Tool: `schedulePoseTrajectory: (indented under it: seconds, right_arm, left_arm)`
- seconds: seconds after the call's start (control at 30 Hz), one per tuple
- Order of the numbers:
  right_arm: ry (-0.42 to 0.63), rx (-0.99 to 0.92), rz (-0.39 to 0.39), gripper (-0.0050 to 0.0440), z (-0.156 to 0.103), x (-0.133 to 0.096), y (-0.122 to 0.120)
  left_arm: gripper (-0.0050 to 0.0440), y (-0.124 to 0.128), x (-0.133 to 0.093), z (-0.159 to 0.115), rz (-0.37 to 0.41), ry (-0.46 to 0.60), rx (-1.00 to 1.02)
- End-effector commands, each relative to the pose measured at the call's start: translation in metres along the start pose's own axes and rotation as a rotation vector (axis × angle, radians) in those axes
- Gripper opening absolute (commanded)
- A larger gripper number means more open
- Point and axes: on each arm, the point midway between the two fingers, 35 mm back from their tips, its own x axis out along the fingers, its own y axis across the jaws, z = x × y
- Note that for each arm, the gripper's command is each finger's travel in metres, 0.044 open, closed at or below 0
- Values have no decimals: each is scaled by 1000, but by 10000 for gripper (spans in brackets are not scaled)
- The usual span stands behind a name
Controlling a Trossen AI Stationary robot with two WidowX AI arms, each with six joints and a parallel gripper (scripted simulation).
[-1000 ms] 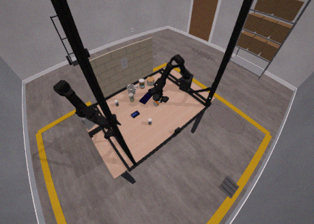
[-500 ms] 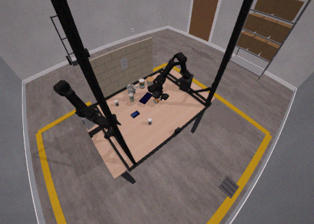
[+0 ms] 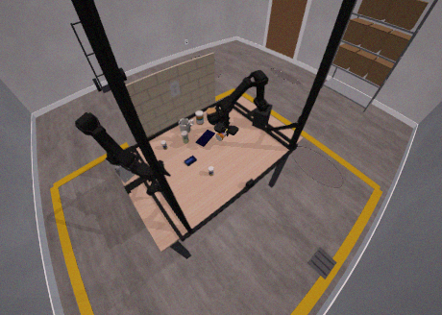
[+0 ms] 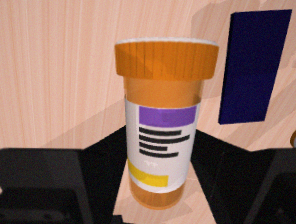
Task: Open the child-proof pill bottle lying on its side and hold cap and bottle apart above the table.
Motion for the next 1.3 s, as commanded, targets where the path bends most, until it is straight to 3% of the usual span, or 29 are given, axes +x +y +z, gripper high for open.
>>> schedulePoseTrajectory:
  seconds: [0.0, 0.43, 1.03, 1.27]
  right_arm:
    - [-25, -7, -10, 0, 3, -24, 0]
    - [-25, -4, -10, 0, 1, -34, 1]
    - [-26, 201, -8, 0, -42, -33, -24]
    - [-27, 210, -8, 0, -44, -33, -25]
  left_arm:
    - [440, 0, 0, 0, 0, 0, 0]
    - [440, 0, 0, 0, 0, 0, 0]
    - [440, 0, 0, 0, 0, 0, 0]
    - [440, 0, 0, 0, 0, 0, 0]
